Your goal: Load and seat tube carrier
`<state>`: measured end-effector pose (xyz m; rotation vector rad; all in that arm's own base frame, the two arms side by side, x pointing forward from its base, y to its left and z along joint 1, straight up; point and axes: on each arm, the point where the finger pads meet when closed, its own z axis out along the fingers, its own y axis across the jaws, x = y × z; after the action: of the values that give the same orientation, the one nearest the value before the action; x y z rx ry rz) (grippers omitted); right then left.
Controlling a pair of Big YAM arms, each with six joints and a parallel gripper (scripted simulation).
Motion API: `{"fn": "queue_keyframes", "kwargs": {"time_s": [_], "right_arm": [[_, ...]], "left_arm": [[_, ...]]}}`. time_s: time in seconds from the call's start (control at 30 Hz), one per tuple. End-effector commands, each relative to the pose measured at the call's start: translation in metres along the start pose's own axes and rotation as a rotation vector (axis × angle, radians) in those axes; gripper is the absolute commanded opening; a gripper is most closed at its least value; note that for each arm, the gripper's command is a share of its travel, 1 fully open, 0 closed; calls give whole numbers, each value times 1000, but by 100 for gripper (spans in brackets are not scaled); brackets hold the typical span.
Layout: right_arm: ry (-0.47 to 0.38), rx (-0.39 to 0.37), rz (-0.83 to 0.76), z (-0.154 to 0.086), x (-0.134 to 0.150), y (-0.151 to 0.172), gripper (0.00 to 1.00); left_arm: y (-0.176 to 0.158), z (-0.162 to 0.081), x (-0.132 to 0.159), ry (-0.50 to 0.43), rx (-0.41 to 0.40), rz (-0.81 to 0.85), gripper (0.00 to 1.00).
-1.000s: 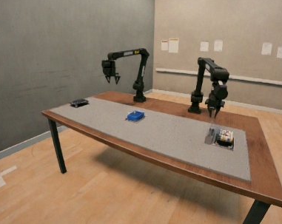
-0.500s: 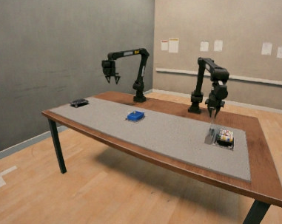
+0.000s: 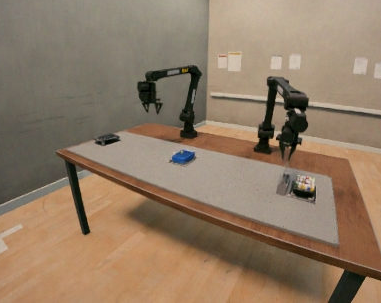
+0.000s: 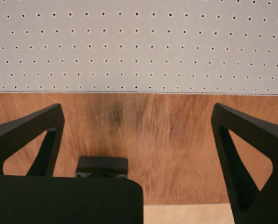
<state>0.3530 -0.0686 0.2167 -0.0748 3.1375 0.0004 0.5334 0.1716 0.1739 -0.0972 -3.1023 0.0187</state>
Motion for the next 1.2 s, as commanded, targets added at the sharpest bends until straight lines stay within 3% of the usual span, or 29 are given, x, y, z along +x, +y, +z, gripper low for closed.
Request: {"fn": "queue_keyframes", "kwargs": {"time_s": [0.0, 0.2, 1.17], "right_arm": [[-32, 8, 13, -12, -8, -1, 100], [-32, 8, 13, -12, -8, -1, 100], [-32, 8, 13, -12, -8, -1, 100]], "left_arm": [[9, -26, 6, -79, -25, -39, 24], [-16, -30, 20, -77, -27, -16, 24], [-74, -44, 106, -44, -15, -16, 24]]}}
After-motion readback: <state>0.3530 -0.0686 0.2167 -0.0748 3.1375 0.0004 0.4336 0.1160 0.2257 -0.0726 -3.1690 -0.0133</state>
